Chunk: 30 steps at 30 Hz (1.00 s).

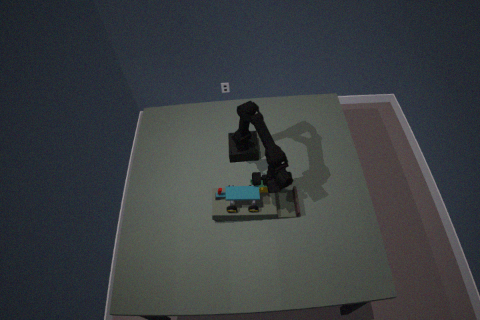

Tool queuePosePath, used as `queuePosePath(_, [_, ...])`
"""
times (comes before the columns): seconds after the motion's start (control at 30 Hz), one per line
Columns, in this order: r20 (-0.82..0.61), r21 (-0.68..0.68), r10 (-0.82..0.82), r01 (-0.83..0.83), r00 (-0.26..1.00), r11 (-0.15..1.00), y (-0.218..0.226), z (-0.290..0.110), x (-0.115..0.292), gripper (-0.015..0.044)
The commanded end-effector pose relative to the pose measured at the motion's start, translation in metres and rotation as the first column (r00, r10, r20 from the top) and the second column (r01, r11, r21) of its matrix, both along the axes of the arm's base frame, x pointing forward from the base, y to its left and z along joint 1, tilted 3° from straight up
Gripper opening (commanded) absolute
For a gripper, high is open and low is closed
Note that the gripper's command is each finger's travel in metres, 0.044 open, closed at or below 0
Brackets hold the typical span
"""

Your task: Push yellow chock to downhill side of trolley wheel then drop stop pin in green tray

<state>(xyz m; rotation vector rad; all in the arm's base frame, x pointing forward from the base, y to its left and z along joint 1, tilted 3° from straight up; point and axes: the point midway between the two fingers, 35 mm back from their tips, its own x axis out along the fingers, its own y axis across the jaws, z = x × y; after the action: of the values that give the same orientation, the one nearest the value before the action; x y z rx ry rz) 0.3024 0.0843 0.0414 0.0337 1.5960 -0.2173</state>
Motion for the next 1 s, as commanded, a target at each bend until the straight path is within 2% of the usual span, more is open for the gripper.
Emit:
queuePosePath(0.0, [0.005, -0.005, 0.001, -0.001, 1.0, 1.0, -0.006, 0.001, -0.001, 0.0])
queuePosePath(0.97, [0.004, -0.007, 0.001, -0.001, 1.0, 1.0, -0.026, 0.004, -0.005, 0.0])
